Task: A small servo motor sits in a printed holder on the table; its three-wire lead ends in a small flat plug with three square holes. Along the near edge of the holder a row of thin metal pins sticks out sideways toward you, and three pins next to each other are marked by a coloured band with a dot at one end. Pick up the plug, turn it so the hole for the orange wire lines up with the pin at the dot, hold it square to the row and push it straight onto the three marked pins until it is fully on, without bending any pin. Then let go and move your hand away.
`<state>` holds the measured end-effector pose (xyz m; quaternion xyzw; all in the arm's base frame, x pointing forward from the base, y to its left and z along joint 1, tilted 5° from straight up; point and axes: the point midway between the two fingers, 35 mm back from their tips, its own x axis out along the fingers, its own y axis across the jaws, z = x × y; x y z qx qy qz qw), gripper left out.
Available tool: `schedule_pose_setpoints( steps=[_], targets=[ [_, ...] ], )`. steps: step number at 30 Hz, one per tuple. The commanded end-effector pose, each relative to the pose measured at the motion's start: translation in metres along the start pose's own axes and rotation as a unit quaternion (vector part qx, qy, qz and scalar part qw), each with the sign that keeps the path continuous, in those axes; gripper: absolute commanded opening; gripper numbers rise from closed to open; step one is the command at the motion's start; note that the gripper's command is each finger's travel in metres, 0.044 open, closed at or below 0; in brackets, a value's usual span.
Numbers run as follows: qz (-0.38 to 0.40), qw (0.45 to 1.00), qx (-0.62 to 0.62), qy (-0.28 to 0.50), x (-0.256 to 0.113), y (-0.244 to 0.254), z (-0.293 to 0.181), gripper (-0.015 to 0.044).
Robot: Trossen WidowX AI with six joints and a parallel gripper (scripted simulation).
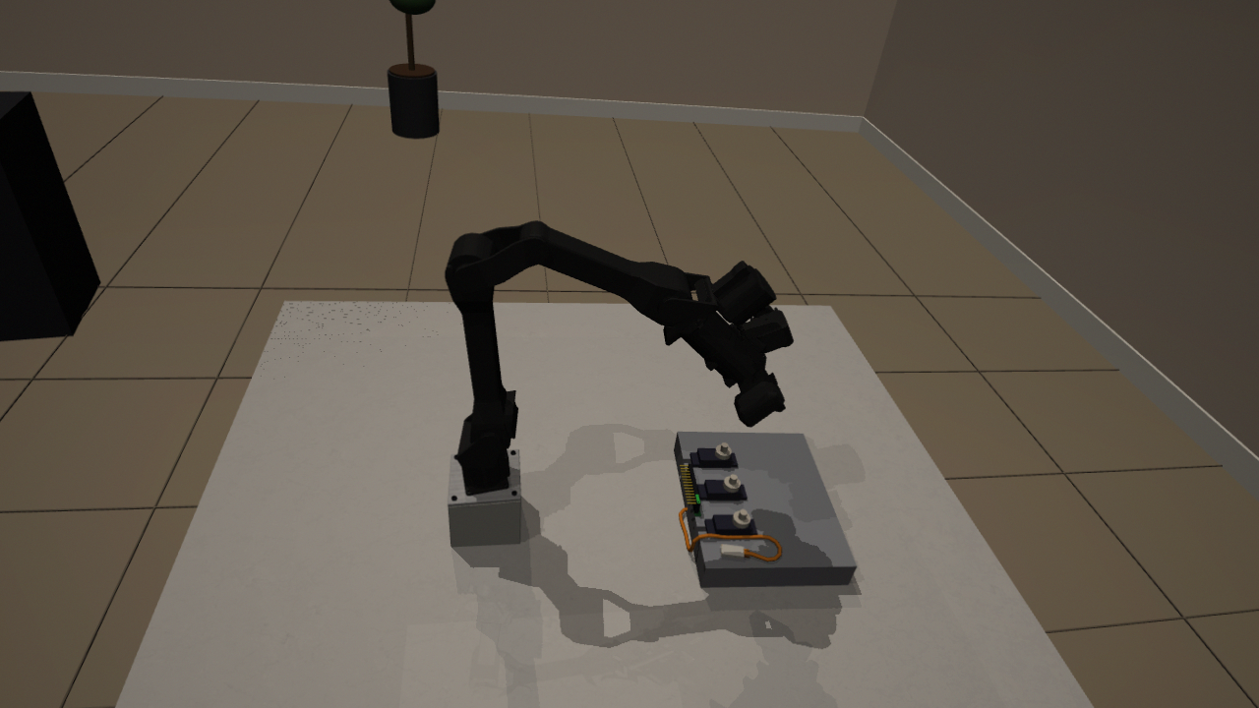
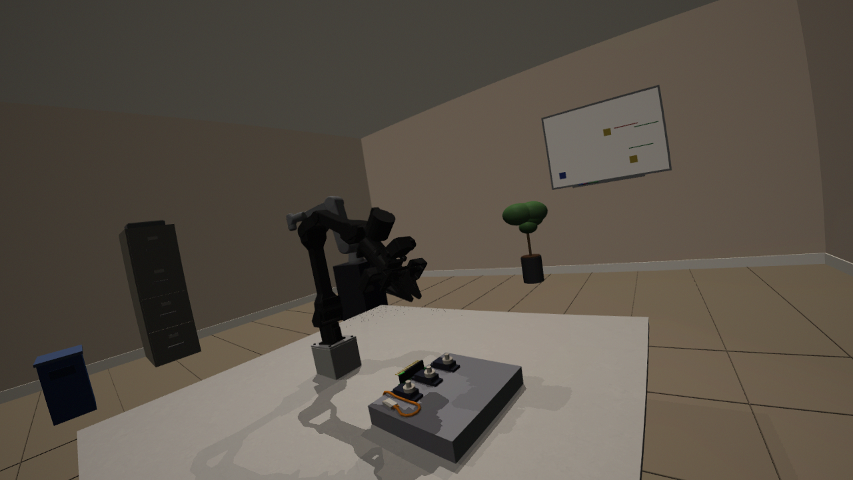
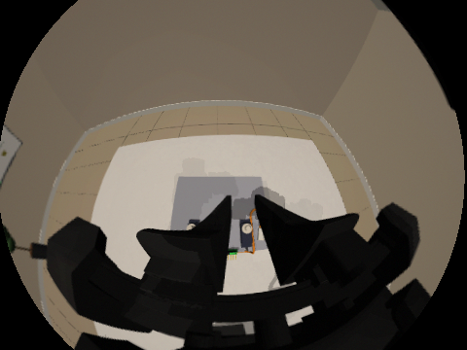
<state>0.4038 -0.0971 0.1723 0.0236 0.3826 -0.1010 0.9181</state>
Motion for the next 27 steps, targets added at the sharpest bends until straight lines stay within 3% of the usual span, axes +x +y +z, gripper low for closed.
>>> schedule_pose_setpoints(
  steps=[1, 21, 27],
  targets=[
    [-0.006, 0.998, 0.007, 0.063, 0.023, -0.013, -0.016, 0.0115],
    [-0.011, 0.921, 0.077, 0.381, 0.103, -0.081, -0.130, 0.0115],
    [-0.009, 0.911, 0.083, 0.403, 0.107, -0.085, -0.141, 0.0115]
  ],
)
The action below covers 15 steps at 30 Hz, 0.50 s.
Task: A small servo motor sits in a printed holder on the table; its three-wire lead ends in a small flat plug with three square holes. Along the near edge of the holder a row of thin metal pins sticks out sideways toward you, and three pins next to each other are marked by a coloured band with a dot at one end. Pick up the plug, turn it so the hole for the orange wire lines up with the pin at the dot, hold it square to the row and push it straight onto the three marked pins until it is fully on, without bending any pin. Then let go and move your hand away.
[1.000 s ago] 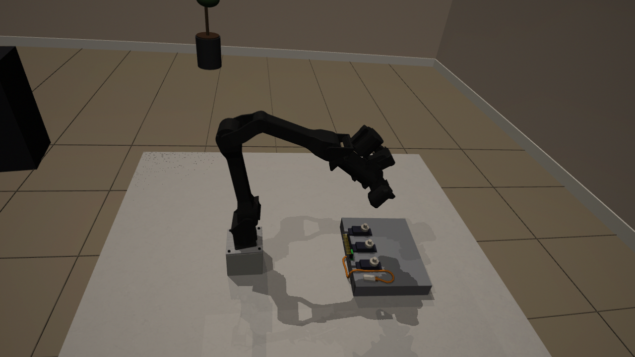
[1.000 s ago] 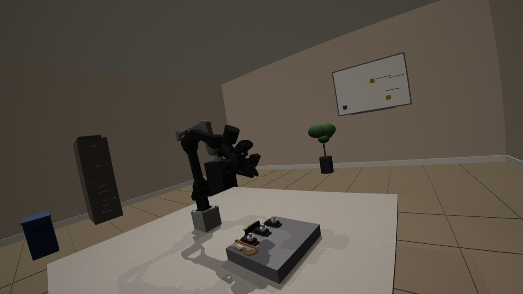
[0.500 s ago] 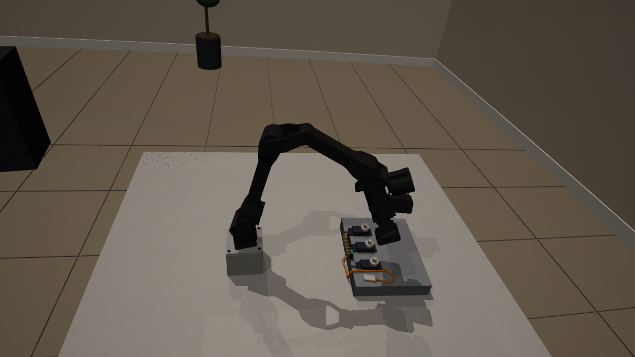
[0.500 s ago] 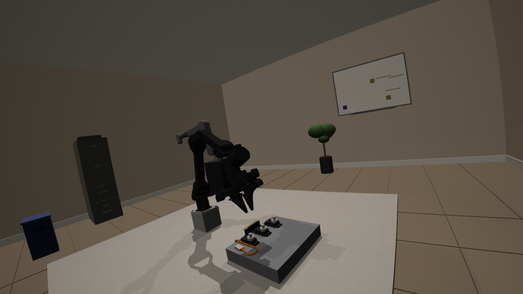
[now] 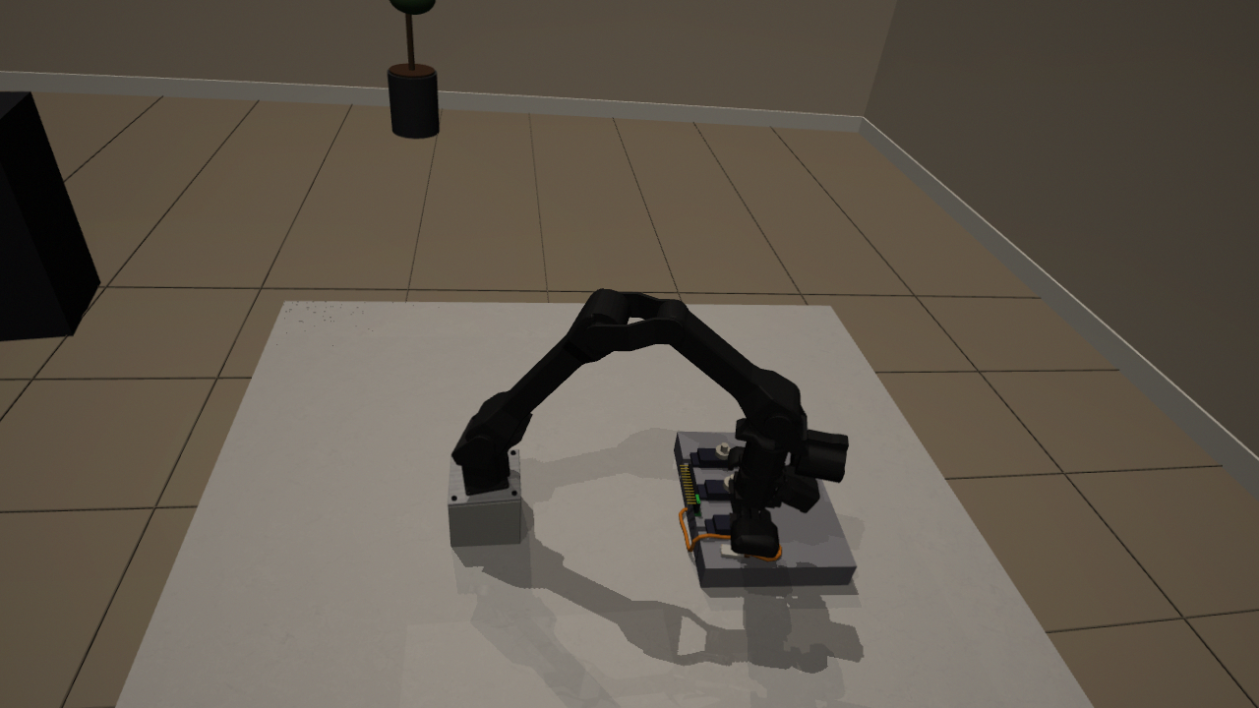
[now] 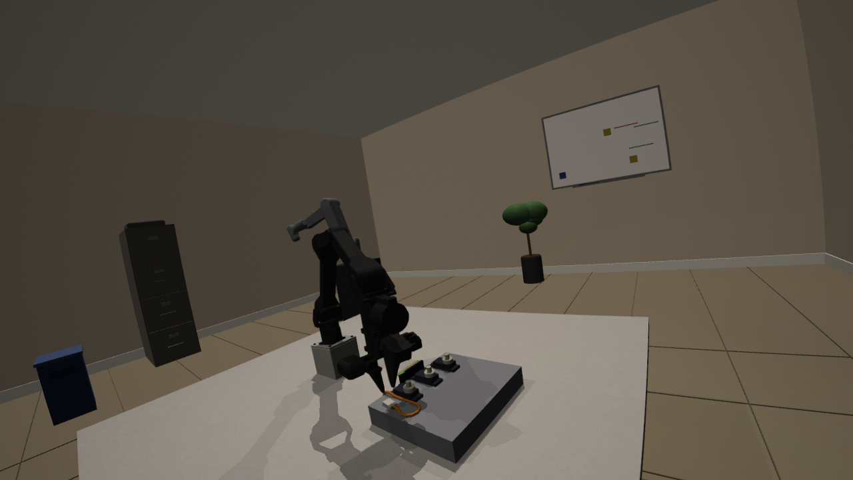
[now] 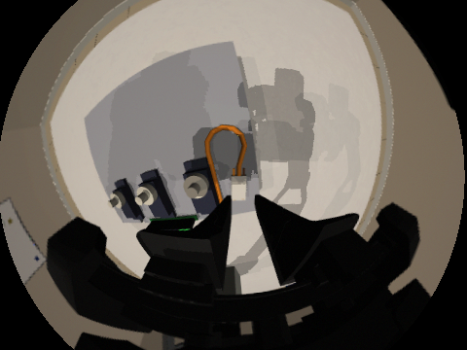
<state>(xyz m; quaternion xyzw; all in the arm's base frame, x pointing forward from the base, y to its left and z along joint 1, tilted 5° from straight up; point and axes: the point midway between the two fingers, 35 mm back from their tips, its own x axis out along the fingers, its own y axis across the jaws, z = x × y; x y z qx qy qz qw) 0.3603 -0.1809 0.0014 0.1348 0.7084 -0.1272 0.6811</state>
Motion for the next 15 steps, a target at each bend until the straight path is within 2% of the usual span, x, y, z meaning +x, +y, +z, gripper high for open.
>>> schedule_pose_setpoints(
  steps=[1, 5, 15],
  targets=[
    [0.003, 1.000, -0.003, 0.003, 0.005, 0.000, 0.002, 0.0115],
    [0.003, 1.000, -0.003, 0.003, 0.024, 0.001, 0.002, 0.0115],
    [0.003, 1.000, -0.003, 0.003, 0.031, 0.001, 0.002, 0.0115]
  ],
)
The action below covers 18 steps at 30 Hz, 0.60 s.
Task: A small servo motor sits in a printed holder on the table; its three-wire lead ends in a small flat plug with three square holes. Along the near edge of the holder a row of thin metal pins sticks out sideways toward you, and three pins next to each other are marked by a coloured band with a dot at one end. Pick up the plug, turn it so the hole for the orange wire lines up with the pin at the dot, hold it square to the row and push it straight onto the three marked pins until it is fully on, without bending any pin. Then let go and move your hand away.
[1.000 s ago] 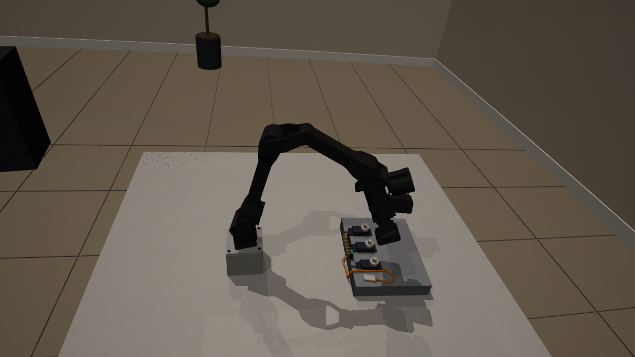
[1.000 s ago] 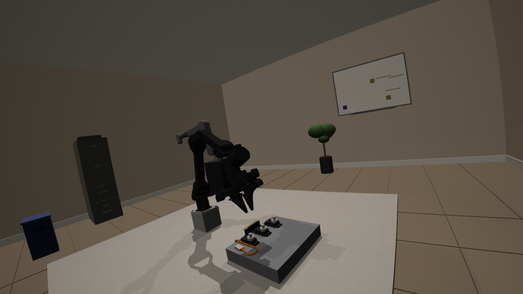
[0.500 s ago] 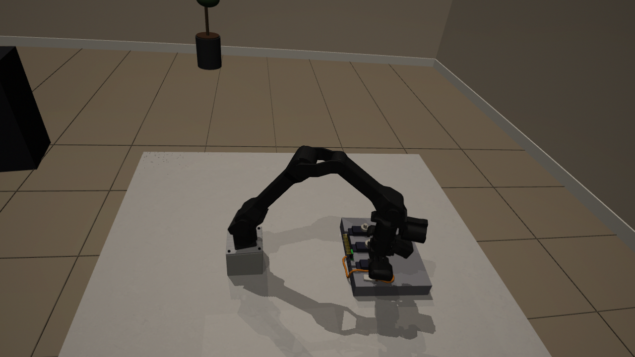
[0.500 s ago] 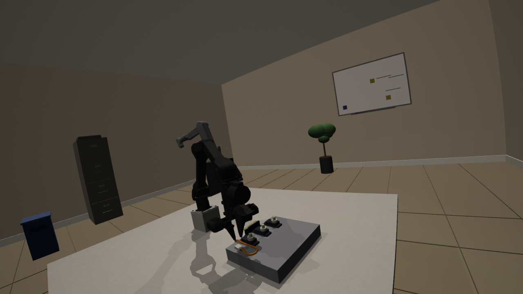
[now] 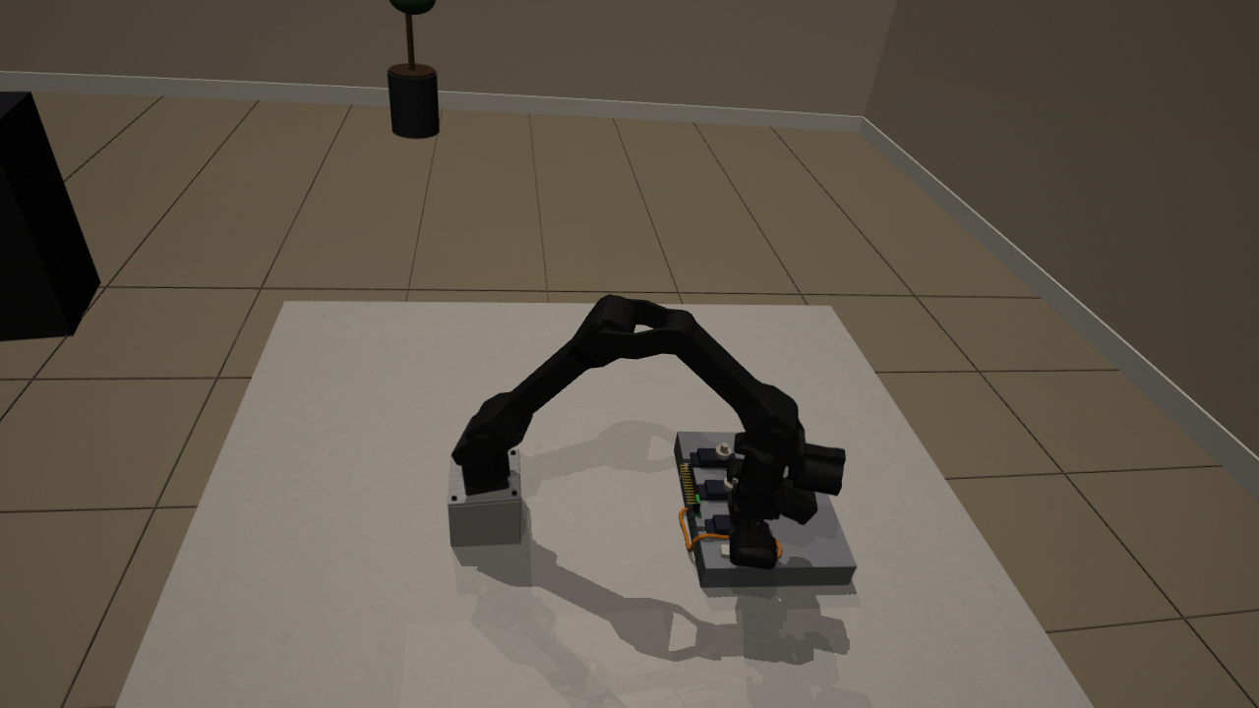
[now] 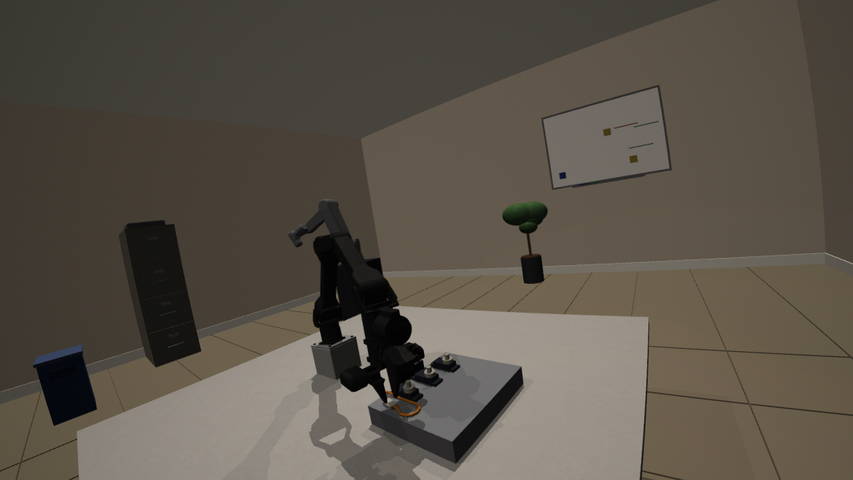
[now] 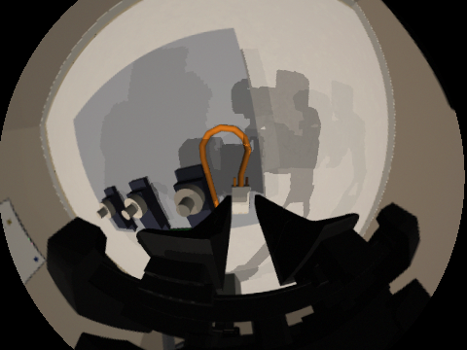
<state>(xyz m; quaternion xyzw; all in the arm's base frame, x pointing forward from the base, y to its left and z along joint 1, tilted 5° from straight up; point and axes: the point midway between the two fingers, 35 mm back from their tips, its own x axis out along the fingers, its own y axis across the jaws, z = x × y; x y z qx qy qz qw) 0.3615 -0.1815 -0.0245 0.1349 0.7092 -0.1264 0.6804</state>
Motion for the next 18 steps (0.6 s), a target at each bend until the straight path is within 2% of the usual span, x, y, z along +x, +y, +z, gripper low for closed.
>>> schedule_pose_setpoints(
  steps=[1, 7, 10, 18],
  targets=[
    [0.003, 1.000, -0.003, 0.002, 0.0066, 0.0008, -0.0009, 0.0115],
    [0.003, 1.000, -0.003, 0.002, 0.0137, 0.0009, -0.0010, 0.0115],
    [0.003, 1.000, -0.003, 0.002, 0.0137, 0.0009, -0.0010, 0.0036],
    [0.003, 1.000, -0.003, 0.002, 0.0137, 0.0009, -0.0010, 0.0000]
  ],
)
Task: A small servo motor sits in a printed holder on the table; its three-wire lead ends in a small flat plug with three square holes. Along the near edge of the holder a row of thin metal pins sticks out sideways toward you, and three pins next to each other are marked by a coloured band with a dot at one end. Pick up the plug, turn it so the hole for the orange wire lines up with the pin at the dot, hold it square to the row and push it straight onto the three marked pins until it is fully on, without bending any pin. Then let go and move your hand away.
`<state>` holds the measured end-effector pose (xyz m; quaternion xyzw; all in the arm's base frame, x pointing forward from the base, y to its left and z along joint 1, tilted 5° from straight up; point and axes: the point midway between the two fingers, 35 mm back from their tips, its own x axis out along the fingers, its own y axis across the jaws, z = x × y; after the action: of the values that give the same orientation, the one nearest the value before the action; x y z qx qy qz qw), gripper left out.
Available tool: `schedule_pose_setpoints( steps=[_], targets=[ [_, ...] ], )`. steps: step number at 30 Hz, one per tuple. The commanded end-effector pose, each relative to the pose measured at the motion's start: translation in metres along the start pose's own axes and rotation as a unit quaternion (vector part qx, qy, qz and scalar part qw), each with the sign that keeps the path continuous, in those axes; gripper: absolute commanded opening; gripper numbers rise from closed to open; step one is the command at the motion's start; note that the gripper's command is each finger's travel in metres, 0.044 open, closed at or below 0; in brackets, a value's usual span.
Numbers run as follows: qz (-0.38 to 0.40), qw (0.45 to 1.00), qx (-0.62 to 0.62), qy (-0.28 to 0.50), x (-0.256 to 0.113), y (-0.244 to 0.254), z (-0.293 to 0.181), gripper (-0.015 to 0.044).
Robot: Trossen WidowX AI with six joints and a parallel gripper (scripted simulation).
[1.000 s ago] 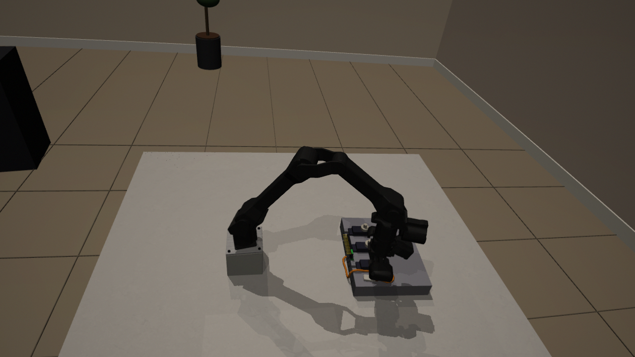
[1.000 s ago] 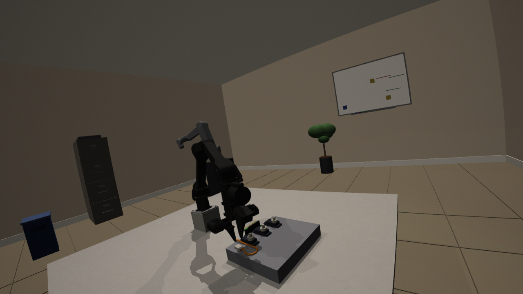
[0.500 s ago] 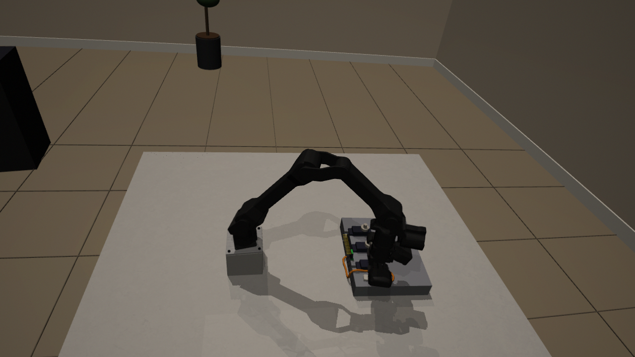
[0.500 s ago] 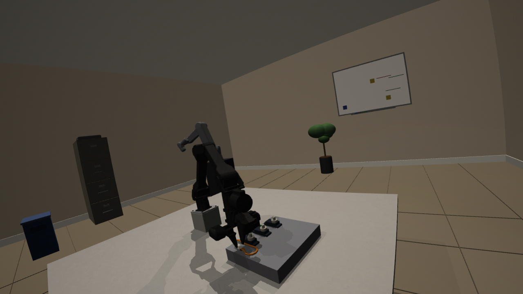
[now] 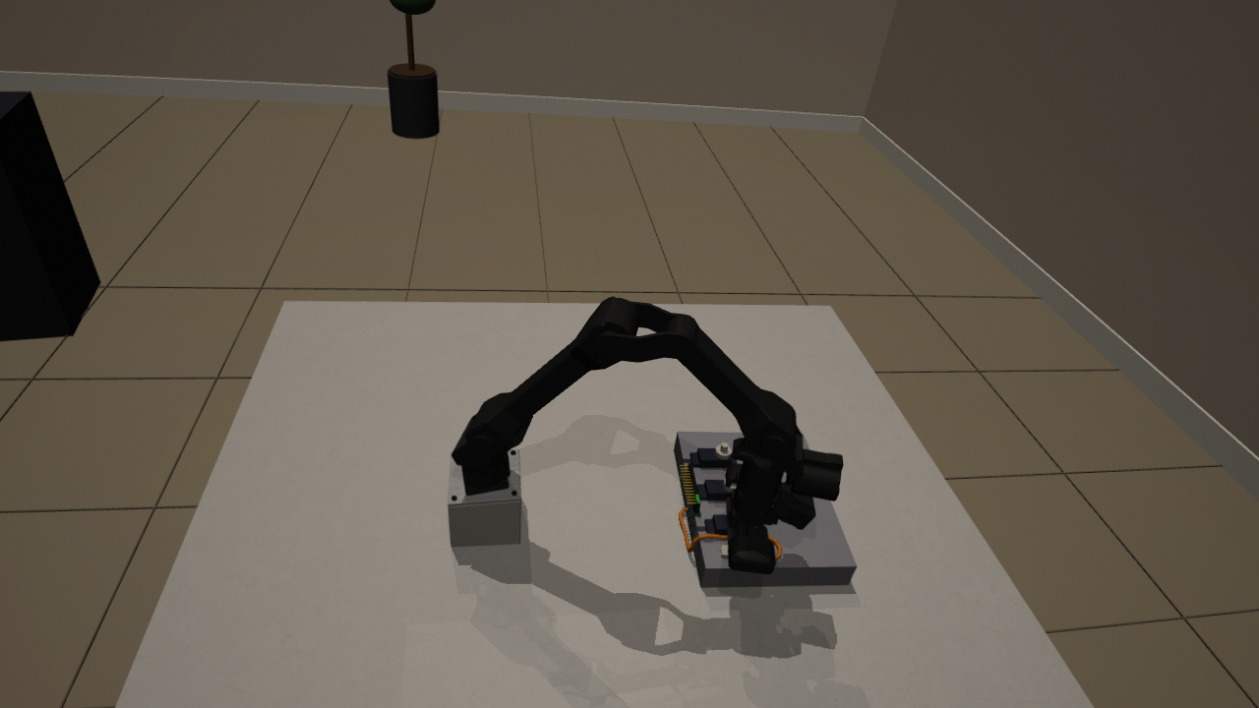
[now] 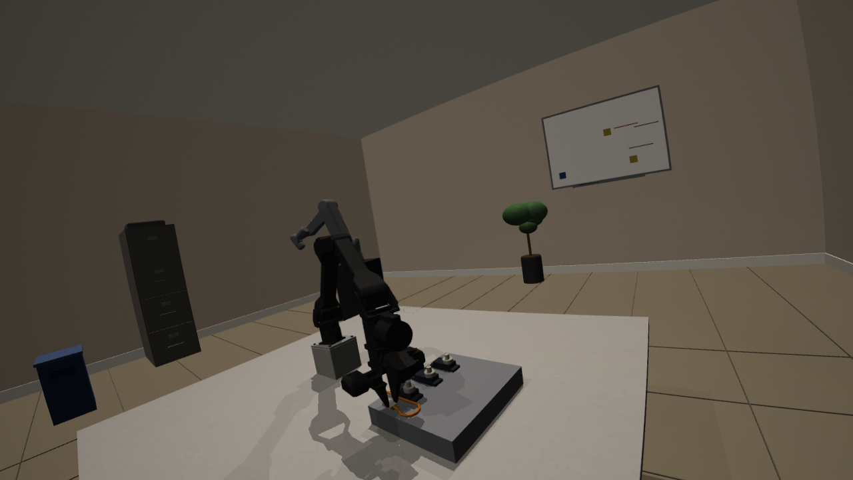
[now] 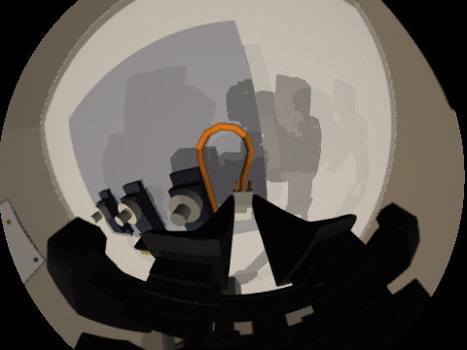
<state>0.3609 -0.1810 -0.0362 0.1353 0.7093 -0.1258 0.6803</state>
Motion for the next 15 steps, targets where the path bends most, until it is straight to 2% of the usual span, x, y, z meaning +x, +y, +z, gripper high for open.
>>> schedule_pose_setpoints(
  steps=[1, 5, 11, 15],
  targets=[
    [0.002, 1.000, -0.002, 0.002, 0.002, 0.001, -0.001, 0.0000],
    [0.002, 1.000, -0.002, 0.002, -0.011, 0.000, 0.000, 0.0000],
    [0.002, 1.000, -0.002, 0.001, -0.052, 0.000, 0.000, 0.0000],
    [0.002, 1.000, 0.000, 0.001, -0.057, 0.001, -0.001, 0.0000]
  ],
)
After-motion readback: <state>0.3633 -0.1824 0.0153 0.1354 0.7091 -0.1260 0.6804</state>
